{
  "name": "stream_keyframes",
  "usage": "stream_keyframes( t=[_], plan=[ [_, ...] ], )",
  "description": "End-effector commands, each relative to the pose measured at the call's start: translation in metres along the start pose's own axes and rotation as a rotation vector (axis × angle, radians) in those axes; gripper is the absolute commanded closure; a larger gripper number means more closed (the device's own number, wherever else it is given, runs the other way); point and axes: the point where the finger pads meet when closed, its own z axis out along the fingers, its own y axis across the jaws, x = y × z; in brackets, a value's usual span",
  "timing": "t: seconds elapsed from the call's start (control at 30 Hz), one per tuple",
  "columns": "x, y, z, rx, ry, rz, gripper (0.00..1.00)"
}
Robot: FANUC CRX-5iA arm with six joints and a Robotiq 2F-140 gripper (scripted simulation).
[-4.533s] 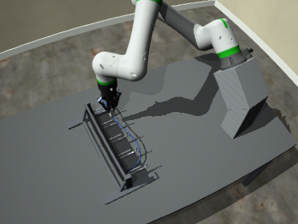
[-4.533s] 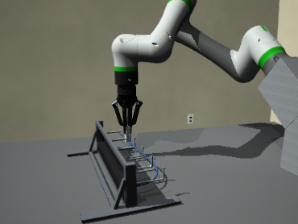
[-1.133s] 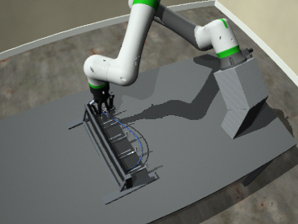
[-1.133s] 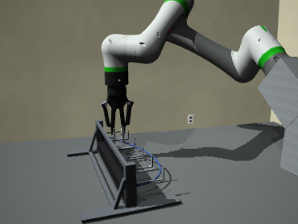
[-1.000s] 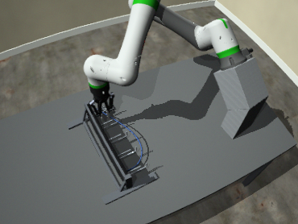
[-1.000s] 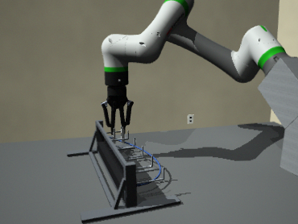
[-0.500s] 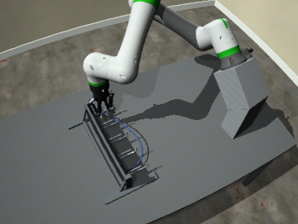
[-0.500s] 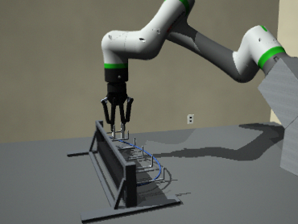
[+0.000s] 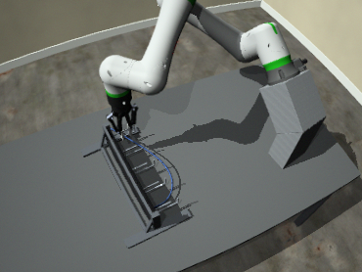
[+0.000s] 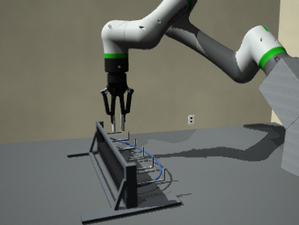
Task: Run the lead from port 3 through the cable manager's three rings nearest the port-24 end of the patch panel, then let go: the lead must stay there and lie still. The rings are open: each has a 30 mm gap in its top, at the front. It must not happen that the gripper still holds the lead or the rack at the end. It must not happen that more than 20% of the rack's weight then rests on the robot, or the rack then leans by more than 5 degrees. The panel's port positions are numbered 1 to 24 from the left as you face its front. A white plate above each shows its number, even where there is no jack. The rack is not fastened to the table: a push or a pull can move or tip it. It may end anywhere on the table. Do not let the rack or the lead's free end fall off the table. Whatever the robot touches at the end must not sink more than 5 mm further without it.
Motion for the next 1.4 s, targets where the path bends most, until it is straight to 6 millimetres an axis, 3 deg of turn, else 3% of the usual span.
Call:
stream_keyframes(
  t=[0.0,0.57,0.6,1.37],
  plan=[
    [0.000,0.000,-0.011,0.000,0.000,0.000,0.80],
    [0.000,0.000,-0.028,0.000,0.000,0.000,0.80],
    [0.000,0.000,-0.028,0.000,0.000,0.000,1.00],
    [0.000,0.000,-0.028,0.000,0.000,0.000,1.00]
  ],
)
